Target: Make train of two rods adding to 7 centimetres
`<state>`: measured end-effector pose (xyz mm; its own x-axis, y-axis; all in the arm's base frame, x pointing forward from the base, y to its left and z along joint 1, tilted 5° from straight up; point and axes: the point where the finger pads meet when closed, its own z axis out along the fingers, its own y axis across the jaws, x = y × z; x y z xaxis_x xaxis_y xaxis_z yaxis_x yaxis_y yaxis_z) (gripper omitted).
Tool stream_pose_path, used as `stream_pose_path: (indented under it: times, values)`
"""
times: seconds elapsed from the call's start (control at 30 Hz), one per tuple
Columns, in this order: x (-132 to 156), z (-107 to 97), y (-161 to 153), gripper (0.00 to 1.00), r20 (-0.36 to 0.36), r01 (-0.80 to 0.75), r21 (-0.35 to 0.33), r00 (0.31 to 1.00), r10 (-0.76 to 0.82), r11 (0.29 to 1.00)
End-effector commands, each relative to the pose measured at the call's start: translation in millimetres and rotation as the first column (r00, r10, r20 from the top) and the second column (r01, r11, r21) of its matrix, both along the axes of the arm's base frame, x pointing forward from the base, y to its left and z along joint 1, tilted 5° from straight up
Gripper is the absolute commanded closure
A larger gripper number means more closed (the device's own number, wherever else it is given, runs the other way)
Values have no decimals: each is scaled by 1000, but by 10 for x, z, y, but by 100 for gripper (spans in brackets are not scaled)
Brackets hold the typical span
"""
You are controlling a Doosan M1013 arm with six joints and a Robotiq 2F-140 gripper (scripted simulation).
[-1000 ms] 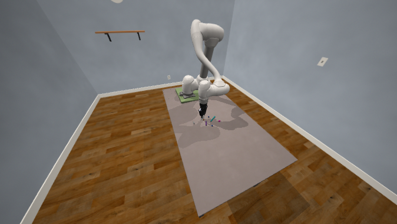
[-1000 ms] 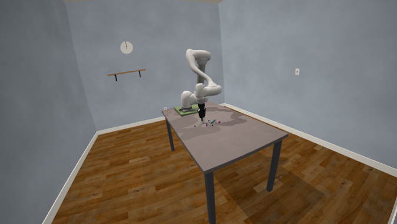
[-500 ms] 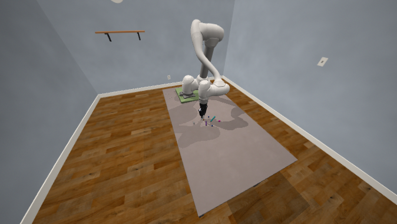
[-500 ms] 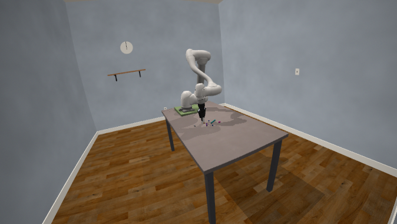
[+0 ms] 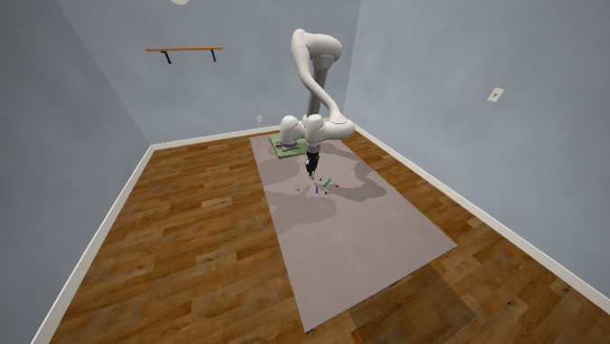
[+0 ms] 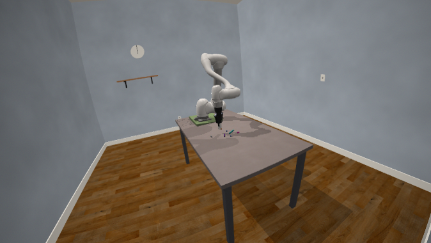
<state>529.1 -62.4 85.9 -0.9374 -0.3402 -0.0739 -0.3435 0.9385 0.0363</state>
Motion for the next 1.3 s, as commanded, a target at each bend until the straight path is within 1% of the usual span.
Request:
stream_pose_path:
  times: [0.0, 0.07, 0.17, 0.53, 0.57, 0.6, 0.63, 0.8, 0.87, 0.9, 0.97, 1.1, 1.27]
  values:
    - [-19, 321, -19, 97, -1, 0, 0, 1000, 0, 1000]
    - [-25, 418, -24, 97, -1, 0, 0, 1000, 0, 1000]
    - [-29, 486, -29, 97, -1, 0, 0, 1000, 0, 1000]
    - [-23, 492, -42, 97, -1, 7, 1, 1000, -7, 1000]
    - [10, 491, -114, 97, -4, 47, 3, 999, -47, 999]
    - [76, 488, -267, 97, -9, 130, 7, 991, -130, 991]
    - [112, 486, -358, 97, -13, 179, 9, 984, -178, 984]
    - [217, 476, -657, 97, -24, 329, 15, 944, -328, 944]
    - [217, 476, -657, 97, -24, 329, 15, 944, -328, 944]
    - [274, 467, -851, 97, -31, 420, 18, 907, -419, 907]
    - [302, 462, -957, 97, -35, 467, 20, 884, -466, 884]
    - [363, 447, -1228, 97, -46, 579, 22, 815, -578, 815]
    - [365, 446, -1239, 97, -46, 583, 22, 812, -582, 812]
